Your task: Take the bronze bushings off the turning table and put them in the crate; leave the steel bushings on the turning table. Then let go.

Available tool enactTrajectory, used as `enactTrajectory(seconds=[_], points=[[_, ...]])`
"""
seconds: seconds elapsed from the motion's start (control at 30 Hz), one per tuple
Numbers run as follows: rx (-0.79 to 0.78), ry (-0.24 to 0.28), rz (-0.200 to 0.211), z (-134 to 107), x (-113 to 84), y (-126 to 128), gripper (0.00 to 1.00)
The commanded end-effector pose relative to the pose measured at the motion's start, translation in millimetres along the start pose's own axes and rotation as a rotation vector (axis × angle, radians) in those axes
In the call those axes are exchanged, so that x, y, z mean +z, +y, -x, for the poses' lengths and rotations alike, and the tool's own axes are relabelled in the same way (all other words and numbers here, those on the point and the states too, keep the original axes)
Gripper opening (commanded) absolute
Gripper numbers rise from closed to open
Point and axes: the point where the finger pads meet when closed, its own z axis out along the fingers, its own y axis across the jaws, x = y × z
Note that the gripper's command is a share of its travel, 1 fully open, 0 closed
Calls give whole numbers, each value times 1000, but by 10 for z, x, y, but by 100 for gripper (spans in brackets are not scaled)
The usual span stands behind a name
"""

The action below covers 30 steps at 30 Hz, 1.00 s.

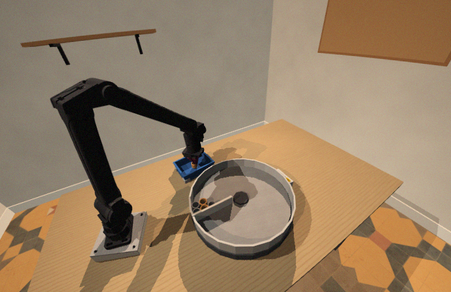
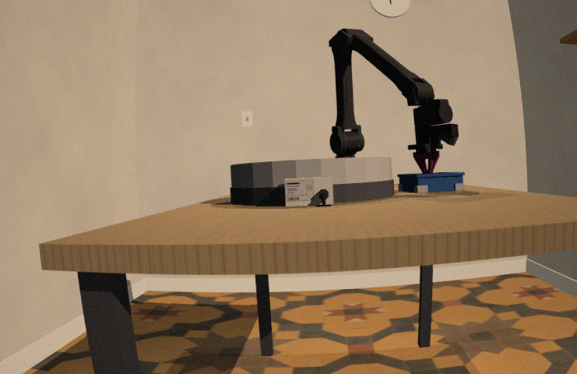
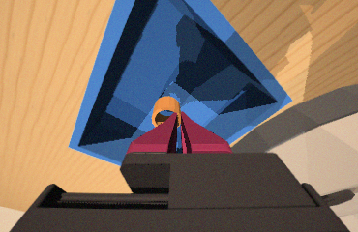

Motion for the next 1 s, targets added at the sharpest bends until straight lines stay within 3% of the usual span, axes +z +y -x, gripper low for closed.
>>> enactTrajectory(seconds=[0.0,0.97], points=[[-4,12,3,-61,94,-29,0],[-5,13,4,-80,107,-16,0]])
